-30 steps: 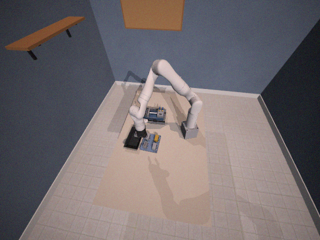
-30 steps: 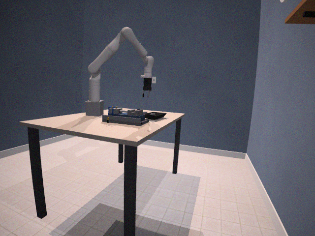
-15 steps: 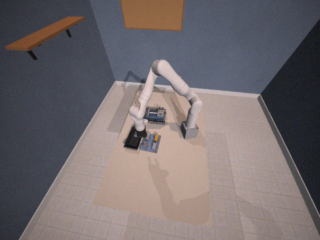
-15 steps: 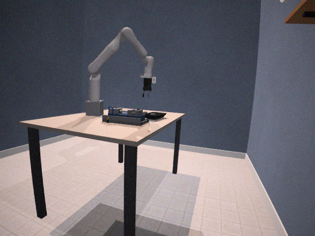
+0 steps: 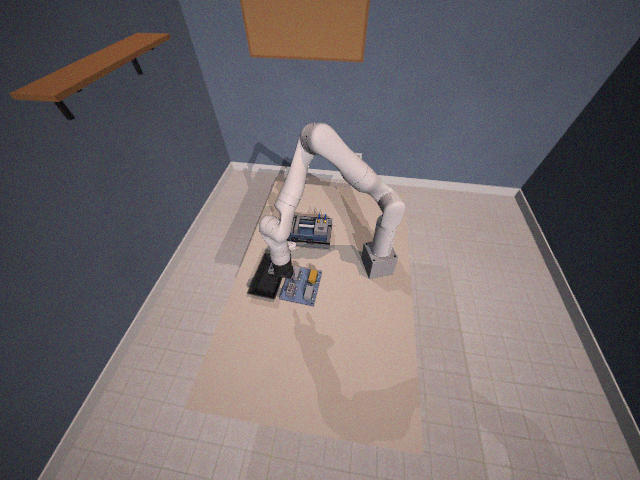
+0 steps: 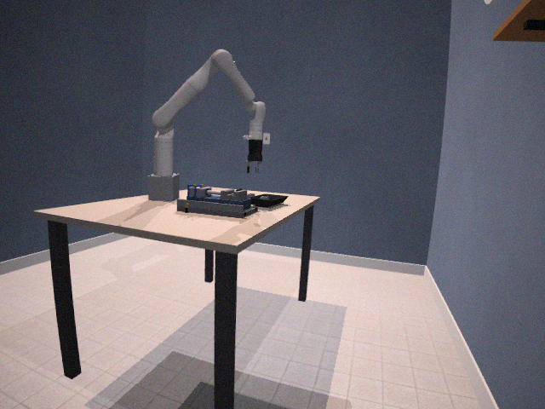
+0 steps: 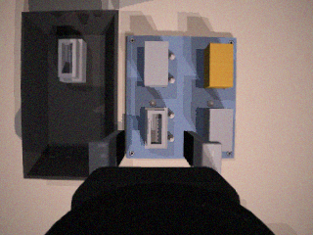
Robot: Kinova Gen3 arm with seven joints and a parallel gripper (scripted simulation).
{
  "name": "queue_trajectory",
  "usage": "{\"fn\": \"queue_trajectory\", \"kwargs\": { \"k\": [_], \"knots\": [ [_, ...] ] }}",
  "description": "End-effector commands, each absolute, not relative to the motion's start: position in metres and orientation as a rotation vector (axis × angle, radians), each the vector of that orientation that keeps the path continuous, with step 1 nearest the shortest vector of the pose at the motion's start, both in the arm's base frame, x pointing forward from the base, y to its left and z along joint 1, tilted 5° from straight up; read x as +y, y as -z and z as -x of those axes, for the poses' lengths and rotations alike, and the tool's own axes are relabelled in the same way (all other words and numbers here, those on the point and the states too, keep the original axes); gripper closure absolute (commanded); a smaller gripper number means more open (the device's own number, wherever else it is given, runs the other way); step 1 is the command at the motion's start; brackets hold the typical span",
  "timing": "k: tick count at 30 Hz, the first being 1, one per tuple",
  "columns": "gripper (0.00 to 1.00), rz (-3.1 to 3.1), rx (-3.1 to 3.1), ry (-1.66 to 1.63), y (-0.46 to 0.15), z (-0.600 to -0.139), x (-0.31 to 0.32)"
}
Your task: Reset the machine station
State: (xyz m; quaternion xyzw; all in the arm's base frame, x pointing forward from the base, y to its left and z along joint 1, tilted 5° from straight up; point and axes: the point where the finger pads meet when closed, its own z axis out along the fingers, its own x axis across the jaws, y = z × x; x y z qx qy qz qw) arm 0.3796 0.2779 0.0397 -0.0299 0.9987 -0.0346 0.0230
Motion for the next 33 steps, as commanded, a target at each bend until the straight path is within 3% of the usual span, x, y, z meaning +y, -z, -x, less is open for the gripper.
{"fn": "queue_trajectory", "kwargs": {
  "k": [1, 33],
  "knots": [
    [0.0, 0.097, 3.101, 0.115, -0.028, -0.377, 0.277],
    [0.0, 0.097, 3.101, 0.115, 0.066, -0.381, 0.27]
  ]
}}
